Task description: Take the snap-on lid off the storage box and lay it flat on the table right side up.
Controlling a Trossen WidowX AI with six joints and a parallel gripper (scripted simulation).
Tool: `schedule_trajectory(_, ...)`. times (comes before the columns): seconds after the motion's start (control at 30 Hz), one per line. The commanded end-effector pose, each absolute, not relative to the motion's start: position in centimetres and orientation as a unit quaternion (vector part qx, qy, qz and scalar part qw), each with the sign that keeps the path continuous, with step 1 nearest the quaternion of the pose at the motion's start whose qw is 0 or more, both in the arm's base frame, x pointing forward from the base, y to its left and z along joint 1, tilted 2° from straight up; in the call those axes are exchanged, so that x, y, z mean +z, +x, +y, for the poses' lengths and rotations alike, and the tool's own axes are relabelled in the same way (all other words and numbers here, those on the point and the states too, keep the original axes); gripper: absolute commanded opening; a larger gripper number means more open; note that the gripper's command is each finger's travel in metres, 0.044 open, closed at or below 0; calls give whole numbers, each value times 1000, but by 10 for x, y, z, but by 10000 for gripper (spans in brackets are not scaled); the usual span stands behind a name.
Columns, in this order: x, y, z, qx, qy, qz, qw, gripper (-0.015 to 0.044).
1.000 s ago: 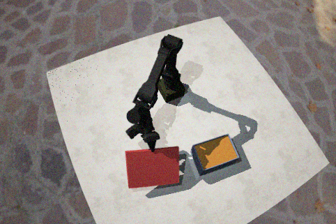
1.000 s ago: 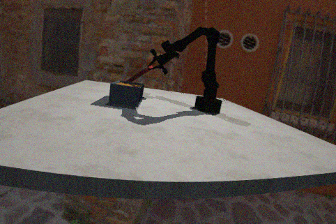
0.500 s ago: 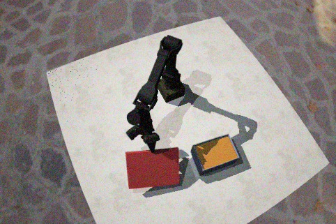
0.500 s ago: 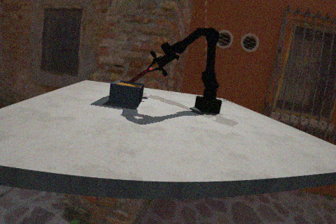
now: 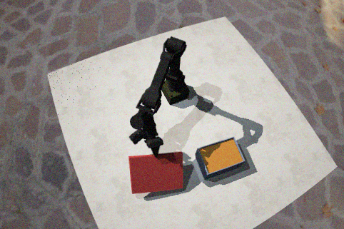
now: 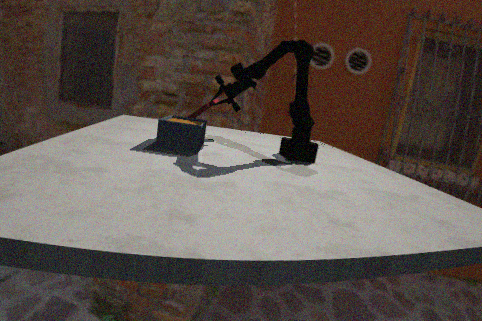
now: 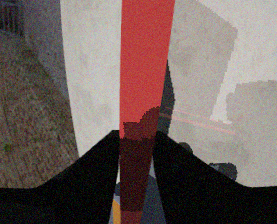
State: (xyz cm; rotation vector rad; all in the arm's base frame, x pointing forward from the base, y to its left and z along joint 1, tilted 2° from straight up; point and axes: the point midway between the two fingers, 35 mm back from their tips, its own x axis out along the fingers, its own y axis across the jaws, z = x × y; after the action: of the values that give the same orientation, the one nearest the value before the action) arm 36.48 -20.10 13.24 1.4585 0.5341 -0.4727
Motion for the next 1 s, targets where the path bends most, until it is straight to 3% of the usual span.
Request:
schedule_trajectory(0.0,129,365,-201,-210,652,238,689,0)
schedule_trajectory(0.97,106,367,-202,-210,652,238,689,0)
